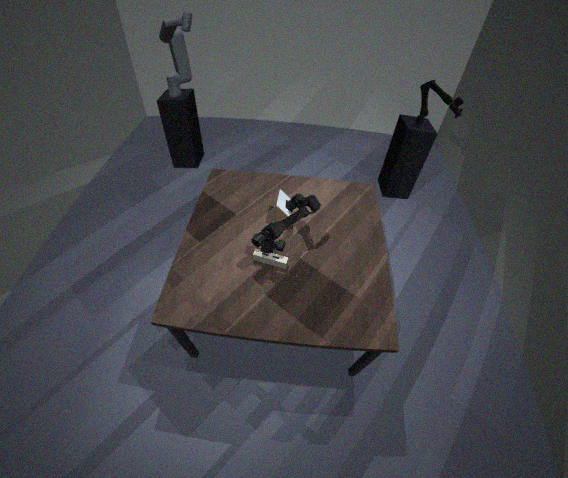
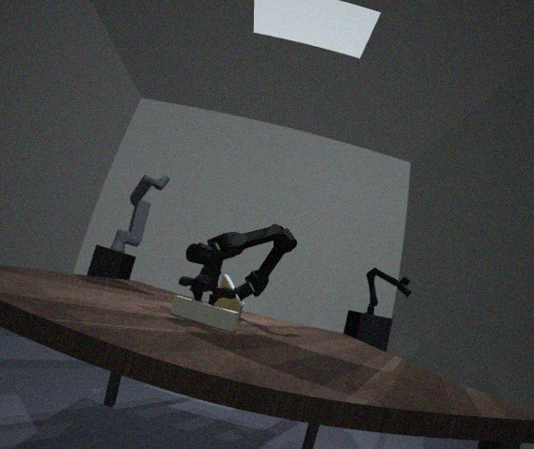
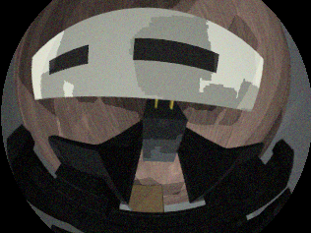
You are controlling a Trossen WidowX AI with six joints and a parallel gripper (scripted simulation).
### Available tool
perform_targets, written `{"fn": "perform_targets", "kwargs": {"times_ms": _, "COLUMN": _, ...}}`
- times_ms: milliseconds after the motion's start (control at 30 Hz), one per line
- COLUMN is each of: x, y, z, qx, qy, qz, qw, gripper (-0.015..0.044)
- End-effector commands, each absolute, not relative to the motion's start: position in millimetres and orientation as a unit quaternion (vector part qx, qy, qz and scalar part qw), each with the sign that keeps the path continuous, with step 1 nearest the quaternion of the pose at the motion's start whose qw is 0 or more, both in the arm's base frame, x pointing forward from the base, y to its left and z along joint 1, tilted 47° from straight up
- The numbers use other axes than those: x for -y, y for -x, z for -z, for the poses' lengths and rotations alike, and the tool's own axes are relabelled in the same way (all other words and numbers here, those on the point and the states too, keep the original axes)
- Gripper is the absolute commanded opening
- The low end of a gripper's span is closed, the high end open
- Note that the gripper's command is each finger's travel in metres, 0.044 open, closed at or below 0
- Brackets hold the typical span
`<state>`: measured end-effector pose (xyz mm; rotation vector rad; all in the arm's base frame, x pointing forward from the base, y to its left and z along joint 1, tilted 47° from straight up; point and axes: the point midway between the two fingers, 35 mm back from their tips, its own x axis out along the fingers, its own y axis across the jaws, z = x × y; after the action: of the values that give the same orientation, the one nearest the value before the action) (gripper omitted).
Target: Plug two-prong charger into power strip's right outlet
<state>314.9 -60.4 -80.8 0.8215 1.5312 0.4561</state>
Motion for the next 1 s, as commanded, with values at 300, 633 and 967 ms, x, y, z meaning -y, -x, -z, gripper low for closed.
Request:
{"fn": "perform_targets", "kwargs": {"times_ms": 300, "x": 59.7, "y": -312.8, "z": 80.8, "qx": -0.667, "qy": -0.357, "qz": -0.200, "qw": 0.623, "gripper": 0.0000}}
{"fn": "perform_targets", "kwargs": {"times_ms": 633, "x": 59.8, "y": -312.8, "z": 80.6, "qx": -0.667, "qy": -0.357, "qz": -0.200, "qw": 0.623, "gripper": 0.0000}}
{"fn": "perform_targets", "kwargs": {"times_ms": 967, "x": 58.2, "y": -305.6, "z": 80.8, "qx": -0.667, "qy": -0.357, "qz": -0.200, "qw": 0.622, "gripper": 0.0000}}
